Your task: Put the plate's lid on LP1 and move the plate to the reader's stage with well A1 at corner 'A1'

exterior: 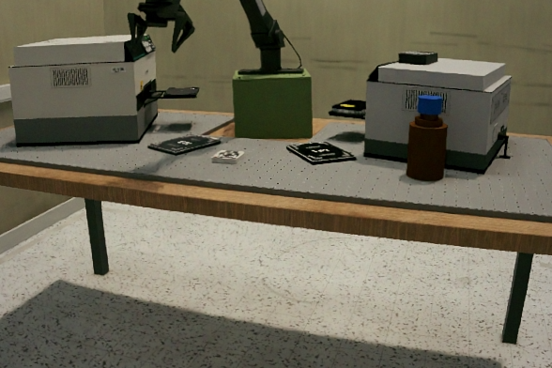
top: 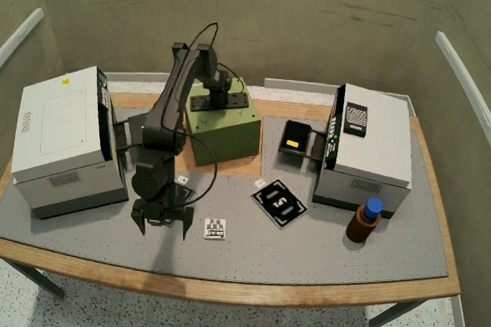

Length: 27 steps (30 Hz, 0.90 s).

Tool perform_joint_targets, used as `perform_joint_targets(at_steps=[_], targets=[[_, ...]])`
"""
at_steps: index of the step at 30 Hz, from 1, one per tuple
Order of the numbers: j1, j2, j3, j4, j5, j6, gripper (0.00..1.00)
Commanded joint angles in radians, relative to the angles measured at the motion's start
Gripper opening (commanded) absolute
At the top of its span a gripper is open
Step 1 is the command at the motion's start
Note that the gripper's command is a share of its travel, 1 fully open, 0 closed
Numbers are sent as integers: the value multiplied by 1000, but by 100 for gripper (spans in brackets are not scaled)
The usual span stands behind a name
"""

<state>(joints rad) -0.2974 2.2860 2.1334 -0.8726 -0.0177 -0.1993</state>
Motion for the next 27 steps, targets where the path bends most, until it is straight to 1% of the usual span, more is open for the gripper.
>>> perform_joint_targets(at_steps=[1,2,3,8,9,10,11,14,15,17,20,21,23,24,26,27], targets=[[1,-34,22,18,-3,1,100],[1,-34,22,18,-3,1,100],[0,-10,5,3,0,0,100],[0,-10,6,3,0,0,100],[5,-41,-39,21,-15,-32,100],[15,-31,-24,-7,-13,-32,100],[21,-36,-10,-10,-17,-53,100],[38,-46,-11,1,-27,-114,100],[43,-46,-20,-10,-31,-133,100],[59,-52,-50,3,-25,-122,100],[67,-62,-41,12,-21,-115,100],[75,-63,-68,12,-6,-101,100],[91,-73,-80,17,6,-79,100],[94,-82,-56,23,7,-76,100],[94,-83,-55,23,8,-76,100],[80,-83,-55,23,9,-76,100]])
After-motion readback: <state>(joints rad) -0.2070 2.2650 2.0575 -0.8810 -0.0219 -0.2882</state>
